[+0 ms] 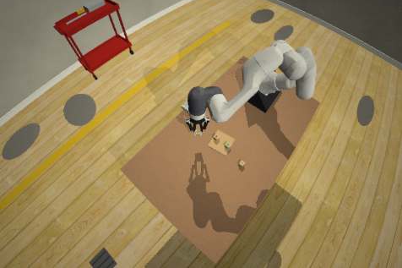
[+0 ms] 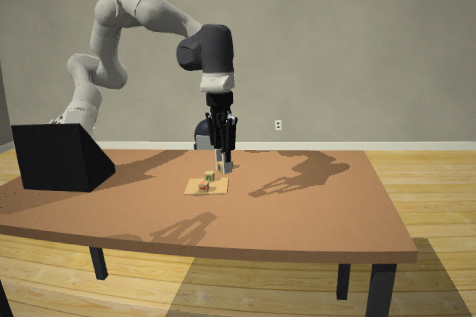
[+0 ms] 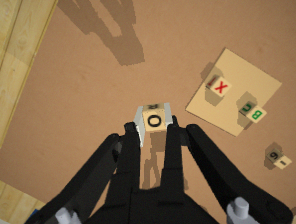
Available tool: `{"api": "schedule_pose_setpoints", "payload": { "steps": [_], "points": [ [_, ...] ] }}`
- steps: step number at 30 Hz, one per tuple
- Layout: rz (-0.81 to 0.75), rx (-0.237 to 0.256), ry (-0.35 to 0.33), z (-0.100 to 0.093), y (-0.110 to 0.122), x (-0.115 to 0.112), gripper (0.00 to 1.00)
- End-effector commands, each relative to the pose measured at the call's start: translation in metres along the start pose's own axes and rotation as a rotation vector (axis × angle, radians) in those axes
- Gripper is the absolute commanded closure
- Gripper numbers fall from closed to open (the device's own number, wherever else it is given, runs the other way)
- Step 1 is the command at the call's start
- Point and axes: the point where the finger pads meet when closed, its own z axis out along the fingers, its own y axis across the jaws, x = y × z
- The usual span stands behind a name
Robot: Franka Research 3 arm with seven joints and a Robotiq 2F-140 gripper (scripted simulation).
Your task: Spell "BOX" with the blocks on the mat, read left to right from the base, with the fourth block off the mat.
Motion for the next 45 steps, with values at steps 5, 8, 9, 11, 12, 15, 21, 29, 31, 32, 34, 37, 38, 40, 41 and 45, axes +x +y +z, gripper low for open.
{"api": "schedule_pose_setpoints", "payload": {
  "steps": [5,8,9,11,12,15,21,29,31,32,34,37,38,40,41,45],
  "points": [
    [-0.207,0.021,0.0,-0.005,0.021,-0.01,0.84],
    [-0.261,0.022,0.0,-0.005,0.032,-0.013,0.84],
    [-0.279,0.022,0.0,-0.005,0.035,-0.014,0.84],
    [-0.315,0.022,0.001,-0.005,0.043,-0.017,0.84],
    [-0.334,0.022,0.001,-0.005,0.047,-0.018,0.84],
    [-0.389,0.021,0.001,-0.005,0.058,-0.02,0.84],
    [-0.491,0.02,0.004,-0.004,0.081,-0.024,0.84],
    [-0.645,0.014,0.009,-0.002,0.116,-0.028,0.84],
    [-0.683,0.013,0.01,-0.001,0.125,-0.028,0.84],
    [-0.703,0.012,0.011,0.0,0.129,-0.028,0.84],
    [-0.703,0.012,0.011,0.0,0.129,-0.028,0.84],
    [-0.79,0.007,0.015,0.002,0.15,-0.028,0.84],
    [-0.808,0.005,0.016,0.002,0.154,-0.028,0.84],
    [-0.816,0.005,0.016,0.003,0.156,-0.027,0.84],
    [-0.816,0.005,0.016,0.003,0.156,-0.027,0.84],
    [-0.816,0.005,0.016,0.003,0.156,-0.027,0.84]
  ]
}}
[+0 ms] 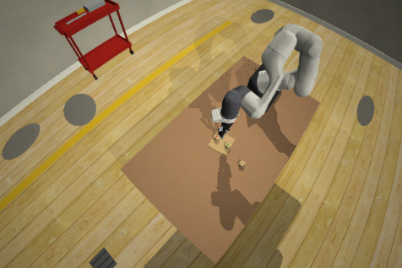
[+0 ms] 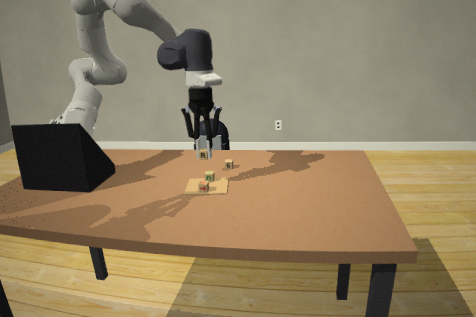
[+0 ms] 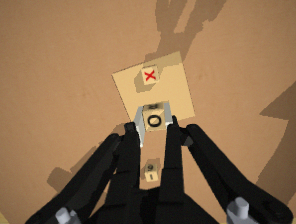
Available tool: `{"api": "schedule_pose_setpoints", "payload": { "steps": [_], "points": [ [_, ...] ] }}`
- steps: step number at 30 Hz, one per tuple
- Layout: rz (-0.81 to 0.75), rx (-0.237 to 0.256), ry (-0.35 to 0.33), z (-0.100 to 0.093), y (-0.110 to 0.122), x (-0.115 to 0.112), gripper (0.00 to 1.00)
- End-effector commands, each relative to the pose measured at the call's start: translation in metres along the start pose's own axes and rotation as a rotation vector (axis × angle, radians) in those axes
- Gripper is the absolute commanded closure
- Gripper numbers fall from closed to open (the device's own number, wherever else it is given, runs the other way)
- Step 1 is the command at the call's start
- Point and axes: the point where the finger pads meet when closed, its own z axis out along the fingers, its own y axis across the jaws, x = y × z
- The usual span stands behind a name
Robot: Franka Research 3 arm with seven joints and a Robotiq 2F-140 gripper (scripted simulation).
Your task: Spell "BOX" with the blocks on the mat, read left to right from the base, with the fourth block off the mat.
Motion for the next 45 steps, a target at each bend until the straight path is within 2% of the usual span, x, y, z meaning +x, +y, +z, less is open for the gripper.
{"api": "schedule_pose_setpoints", "payload": {
  "steps": [1,14,21,23,35,45],
  "points": [
    [-0.045,0.006,0.006,-0.001,-0.001,0.001,0.84],
    [-0.045,0.008,0.005,0.005,-0.001,0.001,0.84],
    [-0.045,0.008,0.005,0.031,-0.001,0.0,0.84],
    [-0.045,0.008,0.005,0.031,-0.001,0.0,0.84],
    [-0.045,0.008,0.005,0.083,-0.002,-0.001,0.84],
    [-0.045,0.008,0.005,0.094,-0.002,-0.001,0.84]
  ]
}}
